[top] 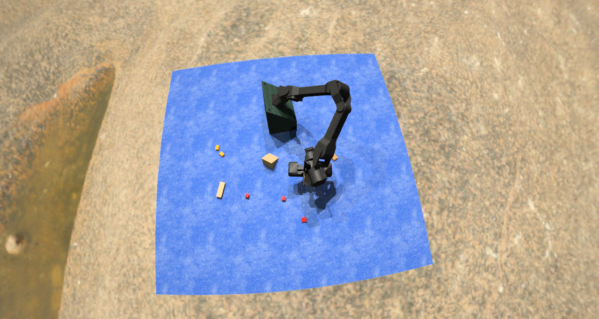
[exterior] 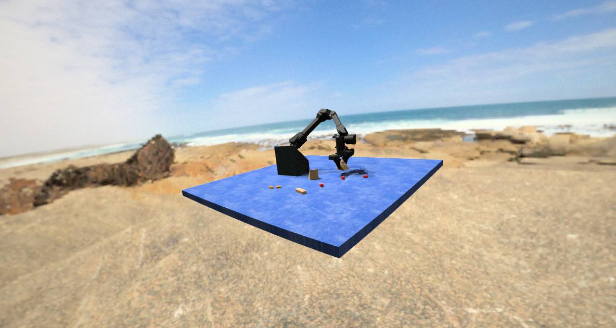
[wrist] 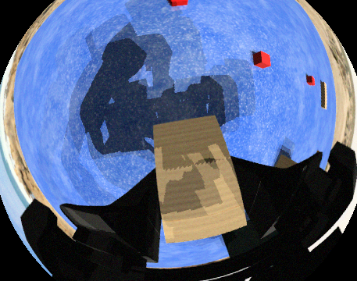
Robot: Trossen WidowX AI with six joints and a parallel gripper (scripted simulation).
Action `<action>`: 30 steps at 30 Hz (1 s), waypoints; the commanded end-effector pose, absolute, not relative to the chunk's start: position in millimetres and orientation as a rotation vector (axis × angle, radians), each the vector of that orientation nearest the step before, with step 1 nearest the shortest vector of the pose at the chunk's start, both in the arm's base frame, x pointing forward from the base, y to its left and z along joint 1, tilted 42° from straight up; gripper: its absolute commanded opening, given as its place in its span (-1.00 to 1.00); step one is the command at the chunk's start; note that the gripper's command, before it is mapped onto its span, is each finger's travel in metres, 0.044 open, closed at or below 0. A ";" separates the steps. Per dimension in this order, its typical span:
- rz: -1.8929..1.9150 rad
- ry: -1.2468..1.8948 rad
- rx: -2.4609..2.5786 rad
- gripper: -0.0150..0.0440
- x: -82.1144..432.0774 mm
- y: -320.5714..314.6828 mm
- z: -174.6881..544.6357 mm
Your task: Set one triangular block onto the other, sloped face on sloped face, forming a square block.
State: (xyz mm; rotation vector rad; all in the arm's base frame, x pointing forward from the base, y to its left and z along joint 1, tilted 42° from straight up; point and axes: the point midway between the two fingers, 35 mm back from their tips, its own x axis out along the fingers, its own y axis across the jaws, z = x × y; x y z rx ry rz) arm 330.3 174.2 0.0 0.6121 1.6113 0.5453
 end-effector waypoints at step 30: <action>0.729 1.515 0.427 -0.49 330.2 174.5 0.0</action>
